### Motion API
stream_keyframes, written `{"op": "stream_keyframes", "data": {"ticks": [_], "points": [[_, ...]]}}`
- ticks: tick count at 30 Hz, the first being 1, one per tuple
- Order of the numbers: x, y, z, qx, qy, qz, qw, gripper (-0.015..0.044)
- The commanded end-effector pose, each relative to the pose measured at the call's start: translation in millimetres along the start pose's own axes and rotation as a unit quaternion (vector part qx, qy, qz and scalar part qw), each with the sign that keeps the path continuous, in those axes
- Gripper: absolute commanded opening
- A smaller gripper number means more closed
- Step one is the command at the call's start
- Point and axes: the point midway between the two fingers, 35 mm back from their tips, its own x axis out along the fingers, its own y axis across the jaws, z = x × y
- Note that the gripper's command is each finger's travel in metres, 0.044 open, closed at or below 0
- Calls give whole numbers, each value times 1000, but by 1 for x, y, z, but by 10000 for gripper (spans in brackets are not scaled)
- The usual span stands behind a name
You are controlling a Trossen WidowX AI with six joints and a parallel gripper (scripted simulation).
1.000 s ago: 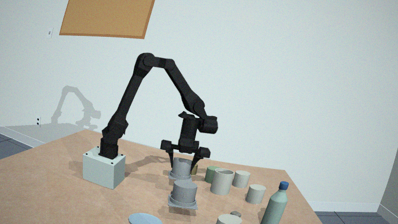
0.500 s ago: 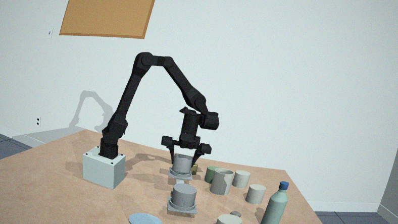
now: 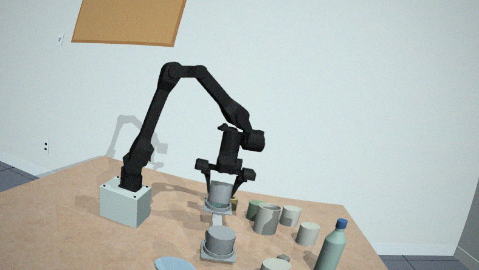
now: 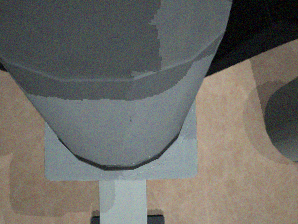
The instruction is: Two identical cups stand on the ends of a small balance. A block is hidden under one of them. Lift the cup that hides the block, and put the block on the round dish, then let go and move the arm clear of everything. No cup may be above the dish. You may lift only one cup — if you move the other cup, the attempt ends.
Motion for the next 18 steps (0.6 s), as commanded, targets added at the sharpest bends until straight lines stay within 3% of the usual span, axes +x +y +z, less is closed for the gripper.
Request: {"op": "stream_keyframes", "data": {"ticks": [1,18], "points": [[-13,4,-7,-1,16,15,1000,0],[-34,2,-6,-1,16,15,1000,0]]}}
